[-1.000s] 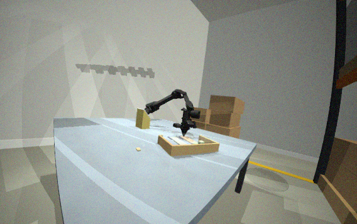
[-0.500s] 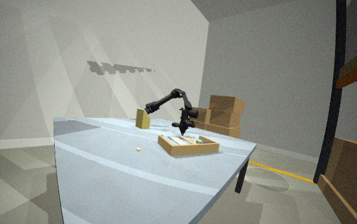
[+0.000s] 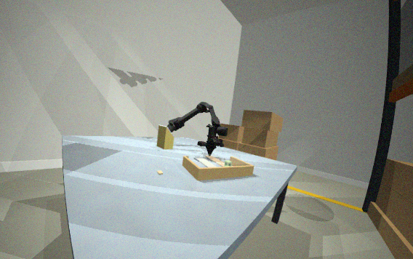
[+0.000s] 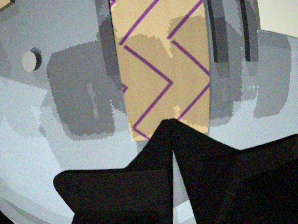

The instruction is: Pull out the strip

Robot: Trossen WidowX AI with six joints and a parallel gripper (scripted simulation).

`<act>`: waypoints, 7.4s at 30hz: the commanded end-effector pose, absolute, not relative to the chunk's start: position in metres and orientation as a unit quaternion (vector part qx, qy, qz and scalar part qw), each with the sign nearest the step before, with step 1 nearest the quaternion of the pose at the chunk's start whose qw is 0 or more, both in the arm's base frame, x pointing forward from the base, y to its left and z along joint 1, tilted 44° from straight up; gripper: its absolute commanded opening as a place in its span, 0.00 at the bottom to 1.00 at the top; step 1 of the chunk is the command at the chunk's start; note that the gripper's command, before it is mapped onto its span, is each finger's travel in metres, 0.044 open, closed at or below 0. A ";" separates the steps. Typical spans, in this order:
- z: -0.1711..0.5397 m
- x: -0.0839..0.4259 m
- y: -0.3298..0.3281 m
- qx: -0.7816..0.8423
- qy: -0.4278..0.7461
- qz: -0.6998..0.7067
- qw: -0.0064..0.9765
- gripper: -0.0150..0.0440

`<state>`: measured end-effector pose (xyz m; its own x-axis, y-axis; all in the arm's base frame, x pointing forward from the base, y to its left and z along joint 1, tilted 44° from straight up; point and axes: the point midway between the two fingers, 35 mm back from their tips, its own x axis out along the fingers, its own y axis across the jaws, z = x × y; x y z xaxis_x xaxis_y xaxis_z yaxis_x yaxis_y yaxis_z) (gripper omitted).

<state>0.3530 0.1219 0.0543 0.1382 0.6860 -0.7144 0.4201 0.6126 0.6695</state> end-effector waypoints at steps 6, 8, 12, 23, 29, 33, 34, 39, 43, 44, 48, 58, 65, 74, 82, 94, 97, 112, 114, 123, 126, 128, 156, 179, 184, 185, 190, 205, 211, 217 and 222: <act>0.053 0.333 0.133 0.426 0.658 0.108 0.612 0.25; 0.053 0.331 0.134 0.426 0.658 0.108 0.612 0.25; 0.054 0.326 0.137 0.426 0.658 0.108 0.612 0.25; 0.058 0.311 0.143 0.426 0.658 0.108 0.611 0.25; 0.059 0.303 0.146 0.426 0.658 0.108 0.611 0.25; 0.061 0.298 0.148 0.426 0.658 0.108 0.611 0.25; 0.061 0.296 0.149 0.426 0.658 0.108 0.611 0.25; 0.063 0.290 0.152 0.426 0.658 0.108 0.611 0.25; 0.064 0.285 0.154 0.426 0.658 0.108 0.611 0.25; 0.064 0.283 0.154 0.426 0.658 0.108 0.611 0.25; 0.065 0.278 0.156 0.426 0.659 0.108 0.611 0.25; 0.068 0.266 0.162 0.427 0.659 0.108 0.610 0.25; 0.070 0.257 0.165 0.427 0.659 0.108 0.610 0.25; 0.080 0.262 0.161 0.430 0.645 0.107 0.623 0.25; 0.107 0.259 0.134 0.426 0.659 0.107 0.611 0.25; 0.095 0.296 0.115 0.408 0.655 0.125 0.623 0.74; 0.092 0.304 0.110 0.408 0.655 0.125 0.624 0.88; 0.082 0.350 0.085 0.407 0.654 0.125 0.625 1.00; 0.080 0.356 0.082 0.407 0.654 0.125 0.625 1.00; 0.076 0.383 0.068 0.407 0.654 0.125 0.626 1.00; 0.075 0.393 0.063 0.406 0.653 0.125 0.626 1.00; 0.075 0.399 0.060 0.406 0.653 0.125 0.626 1.00; 0.065 0.452 0.049 0.406 0.652 0.125 0.628 0.68; 0.039 0.456 0.075 0.406 0.652 0.126 0.627 0.68; 0.037 0.456 0.077 0.406 0.652 0.126 0.627 0.68; 0.039 0.457 0.076 0.403 0.651 0.129 0.630 0.63; 0.039 0.457 0.076 0.403 0.651 0.129 0.630 0.48; 0.047 0.434 0.061 0.404 0.652 0.127 0.629 0.25; 0.052 0.411 0.050 0.405 0.653 0.125 0.628 0.25; 0.056 0.393 0.043 0.406 0.654 0.125 0.626 0.25; 0.054 0.385 0.042 0.406 0.654 0.124 0.626 0.25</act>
<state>0.3938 0.0427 0.0550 0.1157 0.6835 -0.7208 0.3769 0.6412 0.6685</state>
